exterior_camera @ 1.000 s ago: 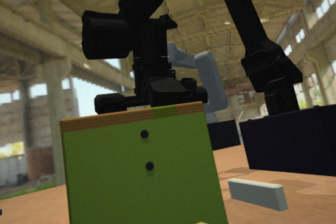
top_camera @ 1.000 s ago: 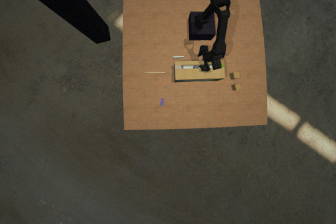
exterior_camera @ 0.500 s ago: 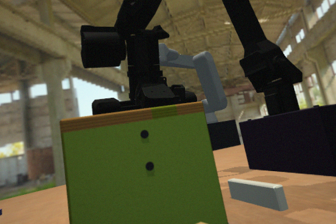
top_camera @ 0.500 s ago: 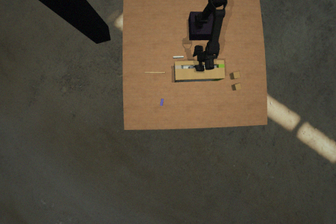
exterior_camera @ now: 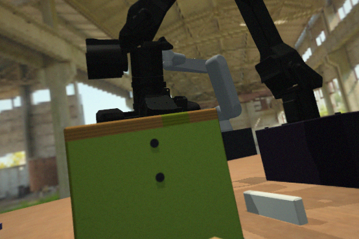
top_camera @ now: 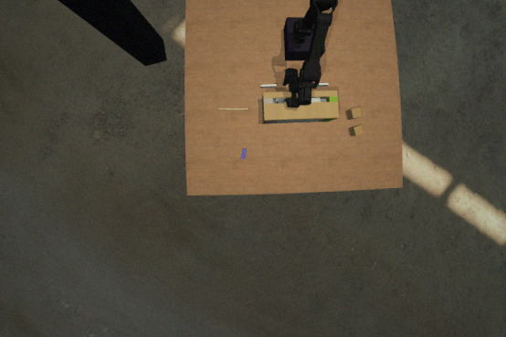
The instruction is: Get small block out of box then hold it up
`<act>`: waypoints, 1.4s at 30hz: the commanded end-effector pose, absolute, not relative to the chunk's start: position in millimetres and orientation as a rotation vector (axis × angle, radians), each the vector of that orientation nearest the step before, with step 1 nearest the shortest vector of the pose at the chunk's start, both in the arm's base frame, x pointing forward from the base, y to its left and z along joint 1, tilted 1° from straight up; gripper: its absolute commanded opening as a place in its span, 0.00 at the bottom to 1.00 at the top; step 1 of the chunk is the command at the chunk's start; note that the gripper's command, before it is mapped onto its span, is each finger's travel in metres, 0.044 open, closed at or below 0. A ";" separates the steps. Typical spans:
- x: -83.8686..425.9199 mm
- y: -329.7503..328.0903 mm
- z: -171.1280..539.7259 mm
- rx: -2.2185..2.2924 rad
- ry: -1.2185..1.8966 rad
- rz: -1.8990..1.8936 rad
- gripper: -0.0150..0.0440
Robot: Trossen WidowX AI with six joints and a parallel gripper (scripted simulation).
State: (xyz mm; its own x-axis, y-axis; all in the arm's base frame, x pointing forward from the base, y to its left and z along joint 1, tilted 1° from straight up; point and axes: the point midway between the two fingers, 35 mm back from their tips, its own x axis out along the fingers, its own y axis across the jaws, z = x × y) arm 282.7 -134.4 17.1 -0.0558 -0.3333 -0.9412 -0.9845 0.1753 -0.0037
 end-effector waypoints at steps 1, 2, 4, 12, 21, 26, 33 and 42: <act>280.8 -145.4 17.9 -1.313 1.557 0.912 0.93; 280.3 -148.1 18.0 -1.313 1.557 0.912 0.93; 279.4 -153.2 18.1 -1.313 1.557 0.912 0.93; 275.5 -175.0 18.5 -1.314 1.559 0.911 0.93; 275.2 -182.8 33.7 -1.313 1.560 0.909 0.93; 273.7 -180.1 80.8 -1.307 1.563 0.905 0.93; 275.8 -180.9 80.3 -1.302 1.556 0.885 0.89; 266.5 -193.0 83.4 -0.571 1.571 0.132 0.74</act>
State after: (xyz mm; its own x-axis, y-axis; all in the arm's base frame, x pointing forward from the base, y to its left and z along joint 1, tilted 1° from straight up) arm 270.3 -188.1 79.1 -0.0242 -0.3049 -0.9521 -0.7774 0.6045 -0.1739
